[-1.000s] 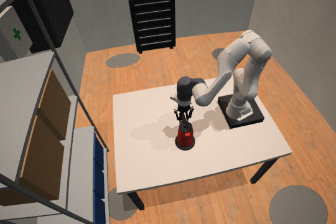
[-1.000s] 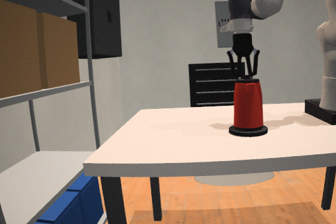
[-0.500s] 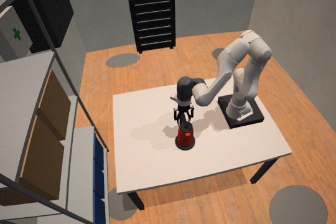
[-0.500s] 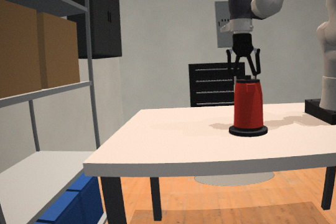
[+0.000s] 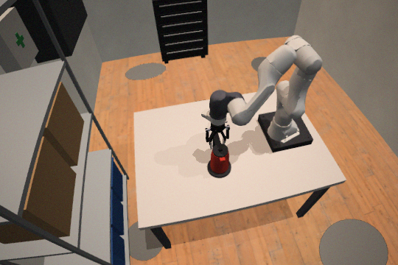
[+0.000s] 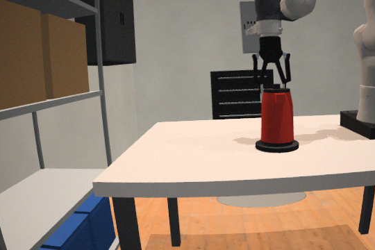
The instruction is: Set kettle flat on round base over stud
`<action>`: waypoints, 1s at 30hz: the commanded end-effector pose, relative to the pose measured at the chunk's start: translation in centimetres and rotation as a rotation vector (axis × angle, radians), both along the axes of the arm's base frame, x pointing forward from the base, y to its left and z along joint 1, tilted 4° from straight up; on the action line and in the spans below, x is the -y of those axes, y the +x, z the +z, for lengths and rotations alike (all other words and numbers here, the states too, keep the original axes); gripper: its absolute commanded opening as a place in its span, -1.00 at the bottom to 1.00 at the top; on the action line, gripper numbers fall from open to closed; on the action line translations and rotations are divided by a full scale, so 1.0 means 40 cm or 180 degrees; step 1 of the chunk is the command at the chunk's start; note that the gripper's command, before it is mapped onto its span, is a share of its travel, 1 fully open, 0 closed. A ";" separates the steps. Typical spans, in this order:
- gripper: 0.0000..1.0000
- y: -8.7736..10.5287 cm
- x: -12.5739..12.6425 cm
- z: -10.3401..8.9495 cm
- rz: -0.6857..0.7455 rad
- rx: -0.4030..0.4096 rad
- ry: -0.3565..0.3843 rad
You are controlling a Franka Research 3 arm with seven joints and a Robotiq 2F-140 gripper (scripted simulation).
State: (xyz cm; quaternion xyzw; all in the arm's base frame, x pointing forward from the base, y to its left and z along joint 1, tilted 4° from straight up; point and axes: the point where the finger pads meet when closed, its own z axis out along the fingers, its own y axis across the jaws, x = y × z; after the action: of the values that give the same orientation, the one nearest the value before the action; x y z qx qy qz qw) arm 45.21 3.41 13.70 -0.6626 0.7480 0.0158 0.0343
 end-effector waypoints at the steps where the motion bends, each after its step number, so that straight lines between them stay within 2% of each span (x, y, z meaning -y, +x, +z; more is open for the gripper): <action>1: -0.06 0.002 -0.002 0.024 -0.0012 0.0009 0.0003; 6: -0.06 -0.001 0.004 0.104 -0.0012 0.0009 0.0003; 8: -0.06 -0.001 0.004 0.104 -0.0012 0.0009 0.0003; 16: -0.06 -0.007 0.017 0.292 -0.0012 0.0009 0.0003; 20: -0.06 -0.009 0.022 0.359 -0.0012 0.0009 0.0003; 23: -0.06 -0.010 0.024 0.386 -0.0012 0.0009 0.0003; 30: -0.06 -0.010 0.024 0.397 -0.0012 0.0009 0.0003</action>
State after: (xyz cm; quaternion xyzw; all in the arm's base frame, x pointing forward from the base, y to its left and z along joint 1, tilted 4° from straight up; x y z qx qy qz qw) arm 45.49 2.62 29.57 -0.6627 0.7476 0.0077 0.0442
